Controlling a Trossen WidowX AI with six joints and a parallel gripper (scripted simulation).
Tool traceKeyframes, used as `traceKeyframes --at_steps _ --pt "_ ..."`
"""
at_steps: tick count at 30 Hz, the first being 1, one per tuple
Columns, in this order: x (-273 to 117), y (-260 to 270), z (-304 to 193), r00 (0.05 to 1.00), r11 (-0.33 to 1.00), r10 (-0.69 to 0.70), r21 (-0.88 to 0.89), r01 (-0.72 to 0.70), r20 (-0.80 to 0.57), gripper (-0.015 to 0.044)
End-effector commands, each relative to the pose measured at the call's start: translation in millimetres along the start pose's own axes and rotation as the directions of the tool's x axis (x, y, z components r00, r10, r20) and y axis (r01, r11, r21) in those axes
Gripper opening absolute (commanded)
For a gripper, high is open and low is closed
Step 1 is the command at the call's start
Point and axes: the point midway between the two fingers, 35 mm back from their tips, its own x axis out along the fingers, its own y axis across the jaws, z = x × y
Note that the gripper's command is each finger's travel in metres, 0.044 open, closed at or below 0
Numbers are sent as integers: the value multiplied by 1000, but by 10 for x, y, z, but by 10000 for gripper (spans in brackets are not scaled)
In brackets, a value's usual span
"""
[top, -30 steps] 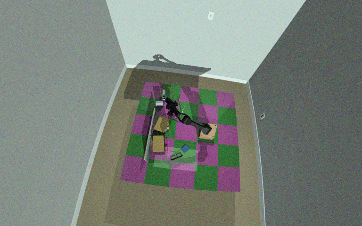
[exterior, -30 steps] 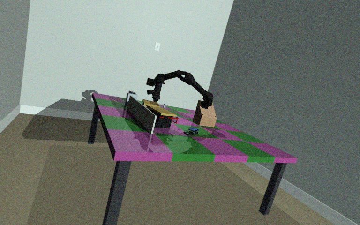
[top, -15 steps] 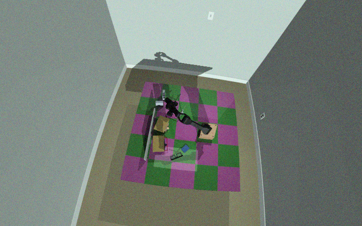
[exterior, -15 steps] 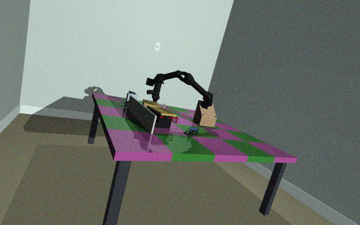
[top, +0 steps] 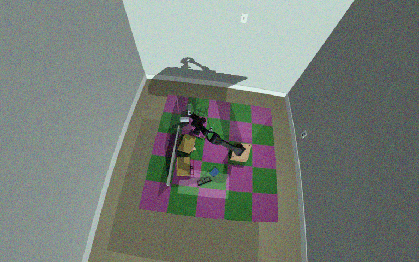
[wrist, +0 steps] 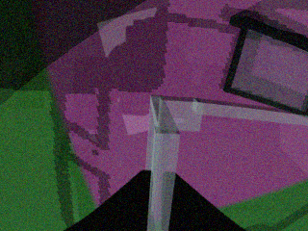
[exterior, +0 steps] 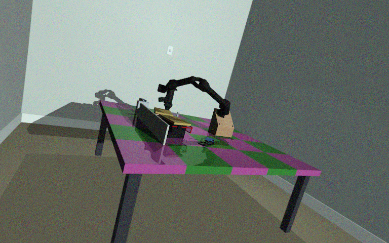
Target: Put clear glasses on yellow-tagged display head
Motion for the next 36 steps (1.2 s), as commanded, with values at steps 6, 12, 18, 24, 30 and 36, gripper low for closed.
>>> traceKeyframes --at_steps 6,12,18,24,30,36 --pt "7 10 -7 1000 1000 3 1 -3 0 0" --pt "7 10 -25 1000 1000 3 2 -3 0 0" --pt "7 9 -43 1000 1000 3 2 -3 0 0" --pt "-9 8 -60 1000 1000 2 2 -2 0 0" --pt "-365 2 -86 1000 1000 0 2 0 1 0" --pt "-597 1 -121 1000 1000 0 2 0 1 0"
